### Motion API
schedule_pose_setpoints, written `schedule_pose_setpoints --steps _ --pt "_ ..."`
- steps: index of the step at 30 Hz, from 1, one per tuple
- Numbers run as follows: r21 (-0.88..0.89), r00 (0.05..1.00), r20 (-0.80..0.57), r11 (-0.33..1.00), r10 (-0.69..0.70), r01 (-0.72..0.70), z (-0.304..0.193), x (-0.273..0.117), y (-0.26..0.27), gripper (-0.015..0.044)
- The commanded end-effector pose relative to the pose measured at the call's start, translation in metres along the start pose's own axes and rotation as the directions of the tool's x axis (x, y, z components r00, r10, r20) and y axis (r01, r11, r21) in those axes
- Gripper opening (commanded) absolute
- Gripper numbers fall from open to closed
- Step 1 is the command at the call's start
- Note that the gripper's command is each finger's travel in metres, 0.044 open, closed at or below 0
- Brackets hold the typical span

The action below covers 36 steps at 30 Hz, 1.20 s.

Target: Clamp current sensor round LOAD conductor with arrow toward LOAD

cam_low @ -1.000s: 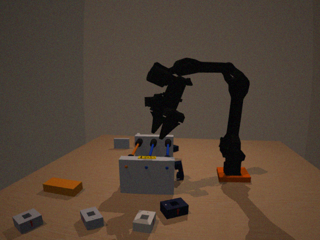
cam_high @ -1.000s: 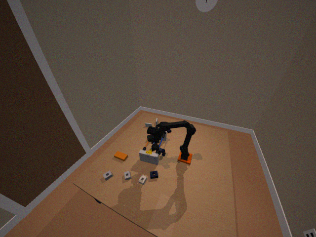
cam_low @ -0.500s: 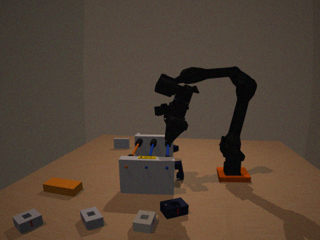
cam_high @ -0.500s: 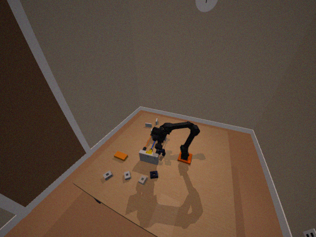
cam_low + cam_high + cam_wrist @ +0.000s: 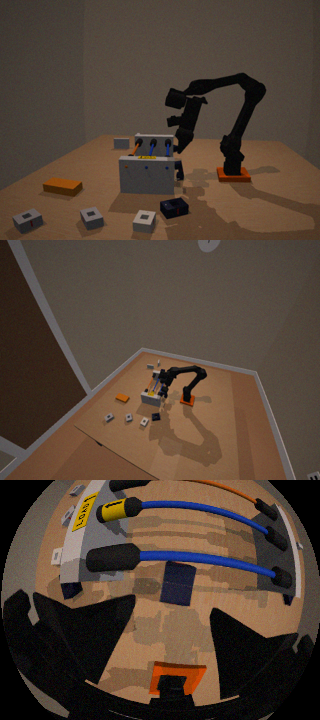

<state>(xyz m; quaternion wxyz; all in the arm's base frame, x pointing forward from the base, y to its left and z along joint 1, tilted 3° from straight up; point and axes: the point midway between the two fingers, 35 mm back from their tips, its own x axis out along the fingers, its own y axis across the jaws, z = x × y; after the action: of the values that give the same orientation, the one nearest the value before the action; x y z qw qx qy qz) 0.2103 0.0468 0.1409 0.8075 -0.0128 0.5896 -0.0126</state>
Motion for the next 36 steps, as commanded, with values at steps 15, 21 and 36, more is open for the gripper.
schedule_pose_setpoints --steps 15,21,36 --pt "0.010 1.000 -0.004 1.000 -0.008 0.008 -0.002 0.030 -0.002 0.0329" --pt "0.010 1.000 -0.004 1.000 -0.008 0.009 -0.002 0.040 -0.002 0.0329" --pt "0.010 1.000 -0.004 1.000 -0.009 0.009 -0.004 0.058 -0.003 0.0329"
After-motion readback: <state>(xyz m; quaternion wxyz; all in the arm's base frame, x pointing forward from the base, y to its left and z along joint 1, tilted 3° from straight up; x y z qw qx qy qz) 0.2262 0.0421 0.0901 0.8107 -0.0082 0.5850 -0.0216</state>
